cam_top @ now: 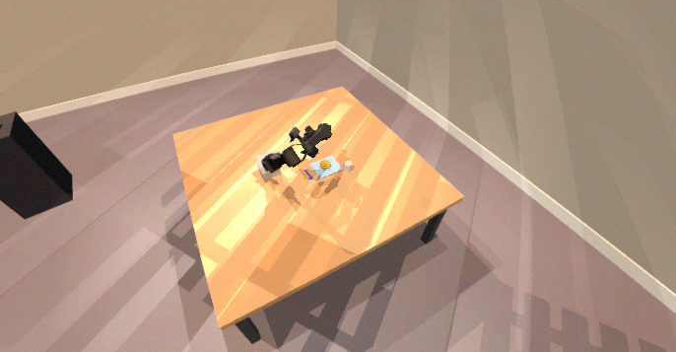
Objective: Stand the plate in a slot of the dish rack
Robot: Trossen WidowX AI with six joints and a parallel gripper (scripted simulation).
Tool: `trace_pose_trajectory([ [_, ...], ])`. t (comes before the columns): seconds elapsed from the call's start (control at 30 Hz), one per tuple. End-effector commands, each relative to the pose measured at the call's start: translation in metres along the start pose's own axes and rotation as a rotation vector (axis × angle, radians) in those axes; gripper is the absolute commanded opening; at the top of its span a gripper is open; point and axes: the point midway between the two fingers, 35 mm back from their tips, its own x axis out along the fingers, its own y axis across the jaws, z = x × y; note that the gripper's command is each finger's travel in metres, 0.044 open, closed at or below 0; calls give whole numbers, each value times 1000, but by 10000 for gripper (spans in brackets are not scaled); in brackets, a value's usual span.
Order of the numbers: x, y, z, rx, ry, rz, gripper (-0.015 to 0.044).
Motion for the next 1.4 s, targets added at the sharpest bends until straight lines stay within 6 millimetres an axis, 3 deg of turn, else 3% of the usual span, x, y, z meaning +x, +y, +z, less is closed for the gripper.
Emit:
trace_pose_trajectory([
  [0.0,-2,-15,7,66,-7,-82,400],
  [0.47,-17,-76,28,363,-67,-428,400],
  [0.93,-48,-131,46,670,-208,-763,400],
  [1.37,-47,-143,48,702,-228,-797,400],
])
